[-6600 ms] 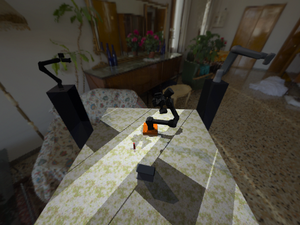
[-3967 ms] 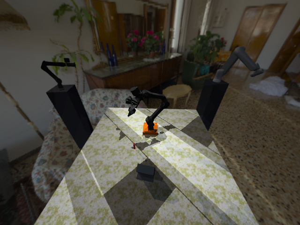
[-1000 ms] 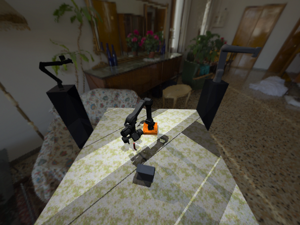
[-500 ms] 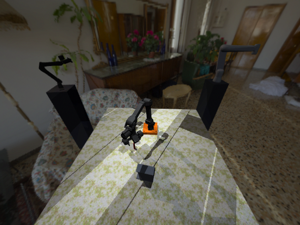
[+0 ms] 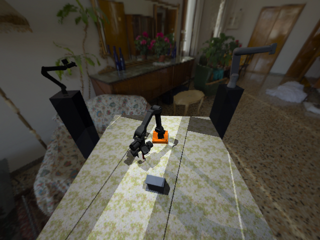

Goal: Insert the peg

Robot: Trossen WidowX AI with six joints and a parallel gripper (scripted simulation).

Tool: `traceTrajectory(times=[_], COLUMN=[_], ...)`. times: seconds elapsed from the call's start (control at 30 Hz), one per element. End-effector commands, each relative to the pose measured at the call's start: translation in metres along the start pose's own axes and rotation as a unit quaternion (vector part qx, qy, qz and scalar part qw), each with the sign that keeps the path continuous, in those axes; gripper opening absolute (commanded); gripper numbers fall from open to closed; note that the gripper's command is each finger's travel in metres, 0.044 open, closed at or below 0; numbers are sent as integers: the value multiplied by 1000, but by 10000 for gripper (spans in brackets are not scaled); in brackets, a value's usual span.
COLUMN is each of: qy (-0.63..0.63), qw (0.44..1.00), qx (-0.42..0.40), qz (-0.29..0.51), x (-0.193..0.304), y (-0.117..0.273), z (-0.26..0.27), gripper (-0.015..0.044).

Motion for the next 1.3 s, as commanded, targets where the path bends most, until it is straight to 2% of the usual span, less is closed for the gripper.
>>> traceTrajectory(times=[0.0,0.27,0.8,0.9,1.27], qy=[2,2,0,0,1], qw=[1000,1000,1000,1000,1000], qx=[1,1,-1,-1,0], qz=[1,1,0,0,0], x=[0,1,1,1,-1], y=[-7,-18,-14,-14,4], z=[0,1,1,1,-1], gripper=[440,440,20,0,0])
Point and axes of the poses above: the point midway between the two fingers, 35 mm back from their tips, its own y axis back along the fingers, its own z axis across the jaws, x = y × z, the point moved 7 cm from there along y, back along the fingers, and after that the axes turned 11 degrees about -y, right-handed, at the moved point
